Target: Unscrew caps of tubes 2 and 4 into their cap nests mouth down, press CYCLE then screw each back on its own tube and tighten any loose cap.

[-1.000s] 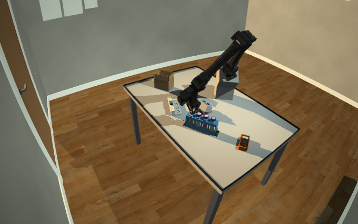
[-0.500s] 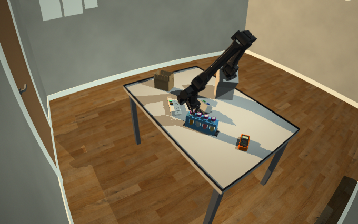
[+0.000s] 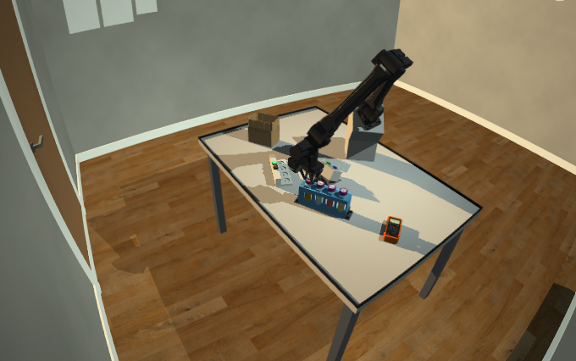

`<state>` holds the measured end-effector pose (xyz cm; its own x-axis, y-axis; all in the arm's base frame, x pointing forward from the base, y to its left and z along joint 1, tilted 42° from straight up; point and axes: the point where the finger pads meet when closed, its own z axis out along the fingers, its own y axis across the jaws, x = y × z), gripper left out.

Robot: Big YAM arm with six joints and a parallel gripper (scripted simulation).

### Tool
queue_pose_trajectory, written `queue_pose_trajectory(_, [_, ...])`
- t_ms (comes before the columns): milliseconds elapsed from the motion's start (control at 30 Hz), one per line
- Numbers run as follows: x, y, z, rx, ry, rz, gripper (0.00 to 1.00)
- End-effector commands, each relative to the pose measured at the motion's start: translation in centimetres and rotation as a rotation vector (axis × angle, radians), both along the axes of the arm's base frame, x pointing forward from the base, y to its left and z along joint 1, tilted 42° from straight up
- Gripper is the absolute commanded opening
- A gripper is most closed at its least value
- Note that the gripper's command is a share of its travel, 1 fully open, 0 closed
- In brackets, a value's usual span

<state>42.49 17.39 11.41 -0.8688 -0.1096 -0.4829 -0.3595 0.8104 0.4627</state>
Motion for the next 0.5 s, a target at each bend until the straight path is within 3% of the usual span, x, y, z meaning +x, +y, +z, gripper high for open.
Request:
queue_pose_trajectory(0, [0.7,0.52,1.91,-0.051,-0.139,0.141,0.49])
queue_pose_trajectory(467, [0.68,0.69,1.96,-0.233,-0.44,0.527,0.49])
